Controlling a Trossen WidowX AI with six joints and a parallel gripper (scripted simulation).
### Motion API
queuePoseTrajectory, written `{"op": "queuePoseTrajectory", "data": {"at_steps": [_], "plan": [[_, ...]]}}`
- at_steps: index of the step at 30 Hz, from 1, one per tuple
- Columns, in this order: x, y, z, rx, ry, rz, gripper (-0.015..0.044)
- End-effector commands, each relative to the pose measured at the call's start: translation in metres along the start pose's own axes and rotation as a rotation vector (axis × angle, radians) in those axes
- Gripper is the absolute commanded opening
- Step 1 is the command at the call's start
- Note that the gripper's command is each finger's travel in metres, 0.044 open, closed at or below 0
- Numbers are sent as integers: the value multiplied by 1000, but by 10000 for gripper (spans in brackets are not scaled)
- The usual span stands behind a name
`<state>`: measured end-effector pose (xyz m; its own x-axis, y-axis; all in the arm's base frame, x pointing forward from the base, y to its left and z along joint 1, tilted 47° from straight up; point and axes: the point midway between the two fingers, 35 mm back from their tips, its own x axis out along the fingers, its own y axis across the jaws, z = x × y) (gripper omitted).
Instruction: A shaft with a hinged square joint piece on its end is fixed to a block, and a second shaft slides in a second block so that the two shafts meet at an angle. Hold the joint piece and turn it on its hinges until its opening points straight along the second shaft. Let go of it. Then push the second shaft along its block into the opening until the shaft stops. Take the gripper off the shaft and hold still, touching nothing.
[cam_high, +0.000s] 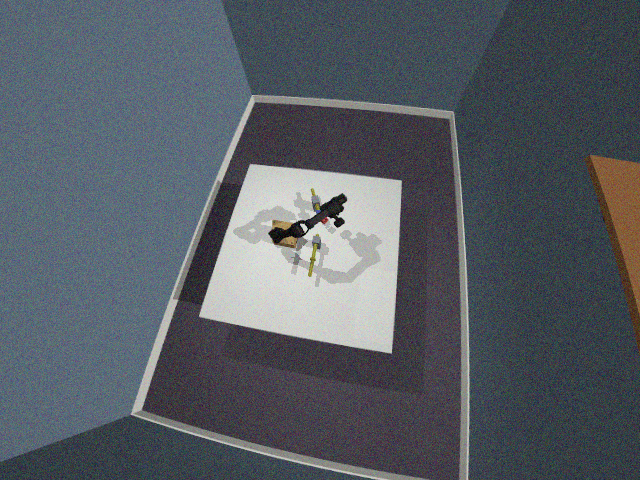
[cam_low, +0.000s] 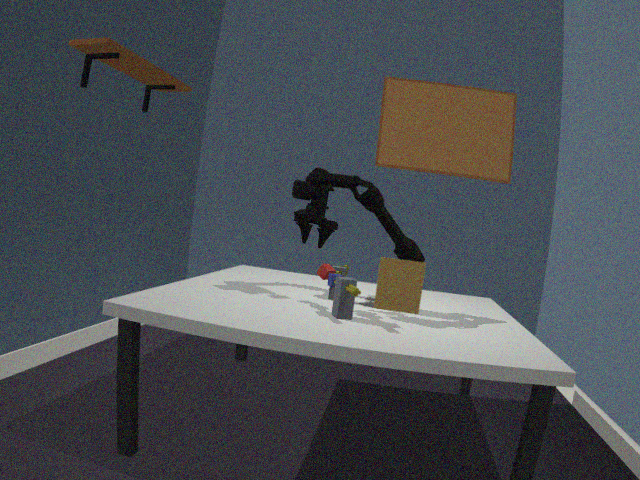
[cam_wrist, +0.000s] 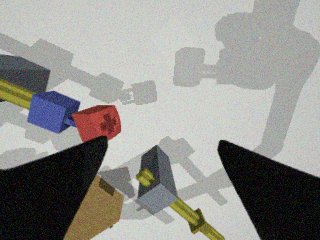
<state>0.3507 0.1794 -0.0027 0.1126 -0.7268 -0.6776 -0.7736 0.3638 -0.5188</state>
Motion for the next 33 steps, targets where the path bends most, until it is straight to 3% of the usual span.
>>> {"op": "queuePoseTrajectory", "data": {"at_steps": [1,33], "plan": [[2,0,0,-100,0,-13,440],[15,3,0,-1049,35,-87,440]]}}
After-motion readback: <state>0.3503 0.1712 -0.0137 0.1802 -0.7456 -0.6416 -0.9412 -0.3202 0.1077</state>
